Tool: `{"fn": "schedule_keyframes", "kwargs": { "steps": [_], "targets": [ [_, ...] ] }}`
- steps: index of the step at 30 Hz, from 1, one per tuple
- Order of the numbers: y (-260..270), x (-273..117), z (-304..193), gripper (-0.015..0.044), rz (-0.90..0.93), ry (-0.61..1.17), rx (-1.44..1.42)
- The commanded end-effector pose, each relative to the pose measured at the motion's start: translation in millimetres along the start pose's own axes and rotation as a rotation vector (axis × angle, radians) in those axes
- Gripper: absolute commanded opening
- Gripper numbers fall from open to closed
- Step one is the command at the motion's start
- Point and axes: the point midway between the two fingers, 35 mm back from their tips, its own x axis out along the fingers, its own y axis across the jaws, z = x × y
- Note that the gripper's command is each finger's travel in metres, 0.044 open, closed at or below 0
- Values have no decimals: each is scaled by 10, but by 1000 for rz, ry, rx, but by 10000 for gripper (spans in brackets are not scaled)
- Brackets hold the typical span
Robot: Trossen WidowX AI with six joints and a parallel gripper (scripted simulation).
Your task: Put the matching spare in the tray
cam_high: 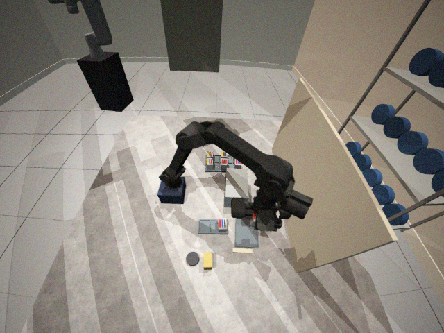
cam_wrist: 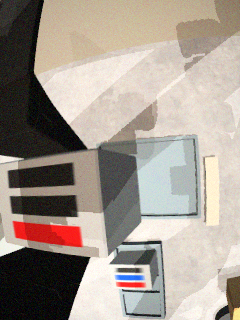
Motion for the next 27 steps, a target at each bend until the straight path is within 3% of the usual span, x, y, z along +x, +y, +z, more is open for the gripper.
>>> {"fn": "schedule_keyframes", "kwargs": {
  "steps": [1,27],
  "targets": [
    [10,43,2,0,0,2,5],
    [47,296,22,0,0,2,5]
  ]
}}
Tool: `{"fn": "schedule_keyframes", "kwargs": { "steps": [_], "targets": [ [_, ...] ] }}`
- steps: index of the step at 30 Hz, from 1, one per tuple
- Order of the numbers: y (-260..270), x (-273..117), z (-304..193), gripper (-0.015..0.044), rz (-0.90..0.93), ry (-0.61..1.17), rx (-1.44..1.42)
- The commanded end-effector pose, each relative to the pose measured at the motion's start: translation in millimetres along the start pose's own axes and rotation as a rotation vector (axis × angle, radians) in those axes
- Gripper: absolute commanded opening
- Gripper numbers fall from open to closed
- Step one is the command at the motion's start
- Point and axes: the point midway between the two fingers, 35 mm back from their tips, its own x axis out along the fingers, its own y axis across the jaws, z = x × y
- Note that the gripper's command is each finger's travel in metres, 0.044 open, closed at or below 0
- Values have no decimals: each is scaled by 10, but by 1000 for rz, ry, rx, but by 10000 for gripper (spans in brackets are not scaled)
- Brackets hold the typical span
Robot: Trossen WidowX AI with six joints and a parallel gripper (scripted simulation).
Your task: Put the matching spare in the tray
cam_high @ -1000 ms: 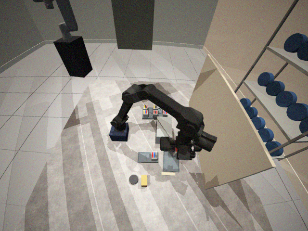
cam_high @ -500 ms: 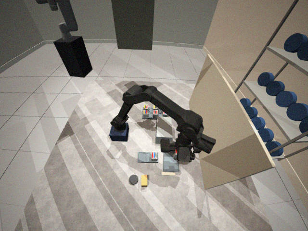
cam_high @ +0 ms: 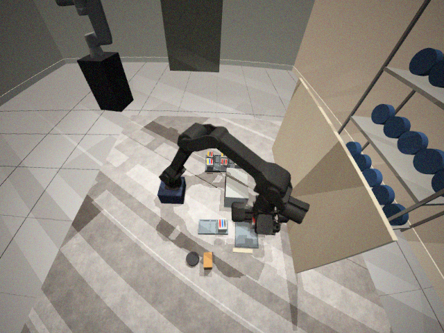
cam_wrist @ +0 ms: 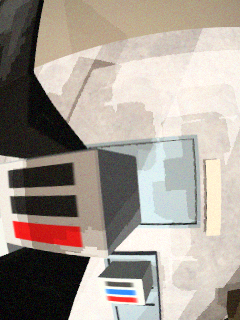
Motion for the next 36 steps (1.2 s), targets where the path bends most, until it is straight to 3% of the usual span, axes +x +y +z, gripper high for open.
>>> {"fn": "schedule_keyframes", "kwargs": {
  "steps": [1,36],
  "targets": [
    [8,40,1,0,1,1,5],
    [28,379,11,0,1,1,5]
  ]
}}
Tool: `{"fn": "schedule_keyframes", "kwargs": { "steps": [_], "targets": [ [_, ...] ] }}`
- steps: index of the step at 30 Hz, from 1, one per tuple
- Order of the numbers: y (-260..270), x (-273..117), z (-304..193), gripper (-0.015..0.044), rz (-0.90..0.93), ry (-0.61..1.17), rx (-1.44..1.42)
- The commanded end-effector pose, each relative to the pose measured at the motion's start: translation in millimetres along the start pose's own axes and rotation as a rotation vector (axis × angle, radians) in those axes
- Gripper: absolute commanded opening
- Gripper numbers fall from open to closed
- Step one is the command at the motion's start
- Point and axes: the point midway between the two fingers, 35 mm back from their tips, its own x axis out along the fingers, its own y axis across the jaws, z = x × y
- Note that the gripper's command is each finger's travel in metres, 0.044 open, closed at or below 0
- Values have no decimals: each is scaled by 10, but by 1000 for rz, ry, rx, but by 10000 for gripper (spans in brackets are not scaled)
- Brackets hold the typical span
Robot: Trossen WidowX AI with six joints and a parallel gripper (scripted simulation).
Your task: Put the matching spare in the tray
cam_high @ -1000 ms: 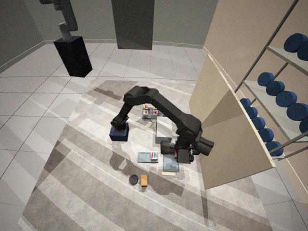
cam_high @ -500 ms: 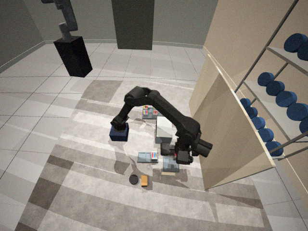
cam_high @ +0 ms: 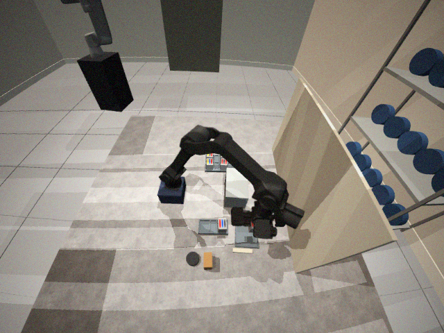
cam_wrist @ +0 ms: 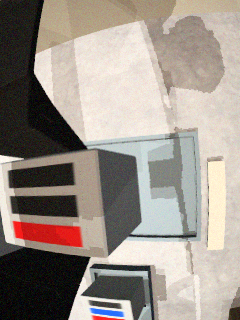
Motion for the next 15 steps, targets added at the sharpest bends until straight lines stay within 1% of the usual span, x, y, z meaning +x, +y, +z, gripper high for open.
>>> {"fn": "schedule_keyframes", "kwargs": {
  "steps": [1,15],
  "targets": [
    [4,40,-2,0,1,1,5],
    [3,174,-3,0,1,1,5]
  ]
}}
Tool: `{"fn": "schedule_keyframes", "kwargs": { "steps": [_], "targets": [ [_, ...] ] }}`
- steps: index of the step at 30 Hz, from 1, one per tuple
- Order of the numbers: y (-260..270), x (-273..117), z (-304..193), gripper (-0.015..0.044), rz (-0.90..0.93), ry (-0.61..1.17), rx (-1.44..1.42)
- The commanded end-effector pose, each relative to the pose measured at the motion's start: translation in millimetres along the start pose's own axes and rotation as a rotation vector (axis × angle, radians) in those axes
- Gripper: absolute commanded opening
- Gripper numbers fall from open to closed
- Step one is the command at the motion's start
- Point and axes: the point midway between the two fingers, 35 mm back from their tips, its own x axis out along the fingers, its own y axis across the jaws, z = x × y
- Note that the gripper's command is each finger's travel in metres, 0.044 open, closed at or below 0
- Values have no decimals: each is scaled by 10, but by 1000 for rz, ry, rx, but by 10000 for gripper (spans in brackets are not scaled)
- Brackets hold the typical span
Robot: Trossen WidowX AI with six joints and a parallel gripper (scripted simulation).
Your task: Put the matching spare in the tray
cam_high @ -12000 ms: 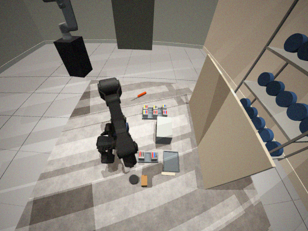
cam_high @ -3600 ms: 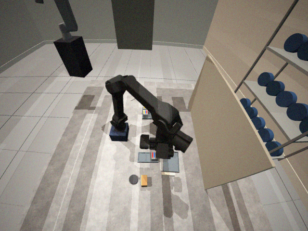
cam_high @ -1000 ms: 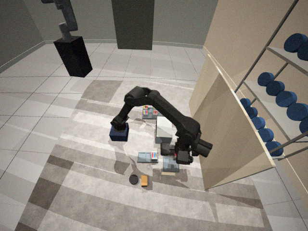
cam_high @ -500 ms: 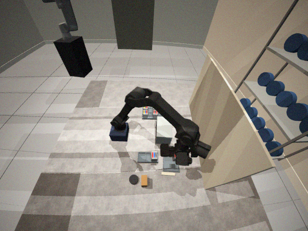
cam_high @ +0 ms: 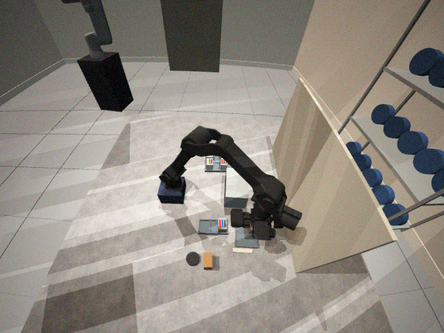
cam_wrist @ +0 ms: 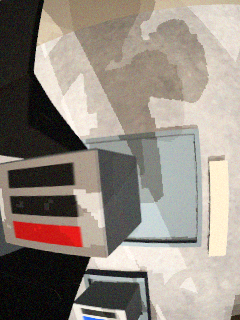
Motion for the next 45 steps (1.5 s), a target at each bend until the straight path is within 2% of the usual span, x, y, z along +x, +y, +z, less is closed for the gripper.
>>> {"fn": "schedule_keyframes", "kwargs": {
  "steps": [1,45],
  "targets": [
    [3,39,-2,0,1,1,5],
    [-36,453,-25,0,1,2,5]
  ]
}}
